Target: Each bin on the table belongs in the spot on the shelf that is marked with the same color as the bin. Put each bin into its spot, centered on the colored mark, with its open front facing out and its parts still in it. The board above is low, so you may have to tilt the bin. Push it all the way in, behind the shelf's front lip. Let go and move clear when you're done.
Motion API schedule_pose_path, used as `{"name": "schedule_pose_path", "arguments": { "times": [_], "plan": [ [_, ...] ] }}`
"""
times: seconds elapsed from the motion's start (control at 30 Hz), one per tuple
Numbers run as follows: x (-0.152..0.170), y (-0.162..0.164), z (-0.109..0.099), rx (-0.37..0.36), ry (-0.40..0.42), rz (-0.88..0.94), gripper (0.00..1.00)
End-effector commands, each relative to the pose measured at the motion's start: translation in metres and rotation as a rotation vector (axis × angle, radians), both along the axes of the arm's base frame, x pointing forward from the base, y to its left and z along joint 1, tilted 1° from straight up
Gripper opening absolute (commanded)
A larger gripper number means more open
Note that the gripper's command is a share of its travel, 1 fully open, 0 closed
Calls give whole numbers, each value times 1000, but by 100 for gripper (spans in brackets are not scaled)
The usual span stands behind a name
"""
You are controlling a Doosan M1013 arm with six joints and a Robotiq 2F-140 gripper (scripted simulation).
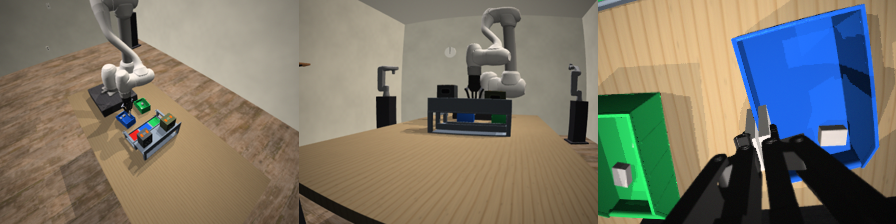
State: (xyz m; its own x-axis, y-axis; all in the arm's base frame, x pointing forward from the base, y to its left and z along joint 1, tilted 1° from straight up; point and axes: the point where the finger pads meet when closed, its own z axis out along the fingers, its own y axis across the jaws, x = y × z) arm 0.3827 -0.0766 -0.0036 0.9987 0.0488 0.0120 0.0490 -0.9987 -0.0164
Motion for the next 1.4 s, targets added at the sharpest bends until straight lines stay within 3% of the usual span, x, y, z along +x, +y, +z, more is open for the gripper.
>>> {"name": "schedule_pose_path", "arguments": {
  "times": [0.0,1.37],
  "plan": [
    [0,0,1,0,0,0,10],
    [0,-1,40,0,0,0,10]
  ]
}}
